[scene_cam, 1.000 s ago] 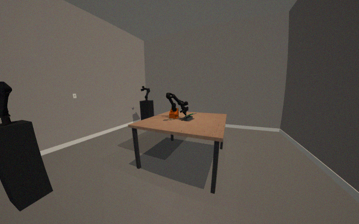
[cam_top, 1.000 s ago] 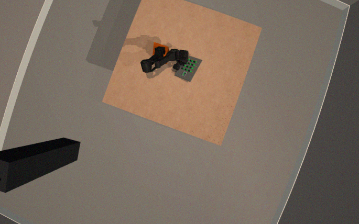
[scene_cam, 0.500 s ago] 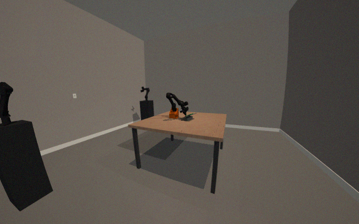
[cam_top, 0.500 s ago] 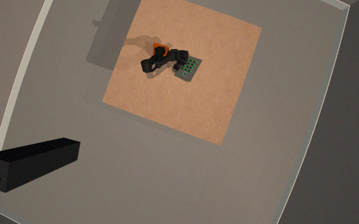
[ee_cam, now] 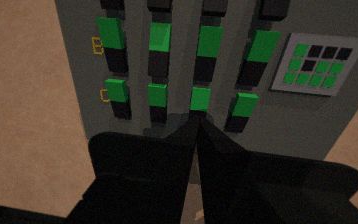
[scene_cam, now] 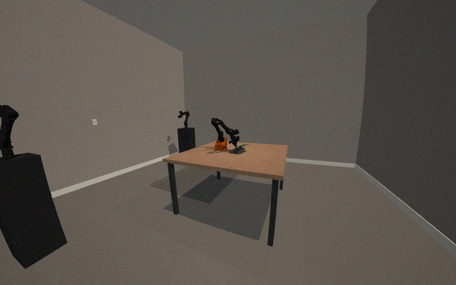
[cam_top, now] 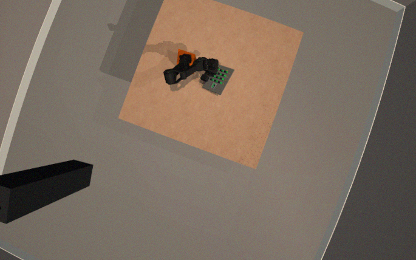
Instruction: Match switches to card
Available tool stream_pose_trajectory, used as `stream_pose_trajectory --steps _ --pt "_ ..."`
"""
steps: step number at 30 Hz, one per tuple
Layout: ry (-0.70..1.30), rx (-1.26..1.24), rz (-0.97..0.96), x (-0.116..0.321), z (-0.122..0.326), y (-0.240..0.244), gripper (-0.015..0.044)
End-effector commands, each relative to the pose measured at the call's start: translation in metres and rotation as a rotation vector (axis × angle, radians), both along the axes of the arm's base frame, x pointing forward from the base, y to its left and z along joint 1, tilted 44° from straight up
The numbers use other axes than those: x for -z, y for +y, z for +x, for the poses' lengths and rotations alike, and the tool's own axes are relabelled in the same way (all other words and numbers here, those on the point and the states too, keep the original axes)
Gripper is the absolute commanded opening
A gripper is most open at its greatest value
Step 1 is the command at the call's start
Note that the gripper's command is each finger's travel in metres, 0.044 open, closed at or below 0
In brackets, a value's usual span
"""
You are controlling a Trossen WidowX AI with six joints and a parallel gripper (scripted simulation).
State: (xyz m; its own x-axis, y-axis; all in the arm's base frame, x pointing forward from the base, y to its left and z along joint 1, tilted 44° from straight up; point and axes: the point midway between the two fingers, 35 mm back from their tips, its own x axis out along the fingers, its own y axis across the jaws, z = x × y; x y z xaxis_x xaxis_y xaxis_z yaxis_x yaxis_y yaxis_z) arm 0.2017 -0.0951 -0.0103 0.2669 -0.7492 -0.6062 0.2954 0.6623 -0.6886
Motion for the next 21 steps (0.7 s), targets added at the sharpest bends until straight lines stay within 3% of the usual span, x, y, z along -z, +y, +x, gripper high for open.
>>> stream_pose_trajectory --steps 1,8,16,21 --pt "0.003 -0.003 0.003 0.001 0.000 0.000 0.0000" --pt "0.000 0.000 0.001 0.000 0.000 0.000 0.0000" --pt "0.021 0.014 0.018 -0.034 -0.012 0.046 0.0000" --pt "0.021 0.015 0.014 -0.039 -0.014 0.049 0.0000"
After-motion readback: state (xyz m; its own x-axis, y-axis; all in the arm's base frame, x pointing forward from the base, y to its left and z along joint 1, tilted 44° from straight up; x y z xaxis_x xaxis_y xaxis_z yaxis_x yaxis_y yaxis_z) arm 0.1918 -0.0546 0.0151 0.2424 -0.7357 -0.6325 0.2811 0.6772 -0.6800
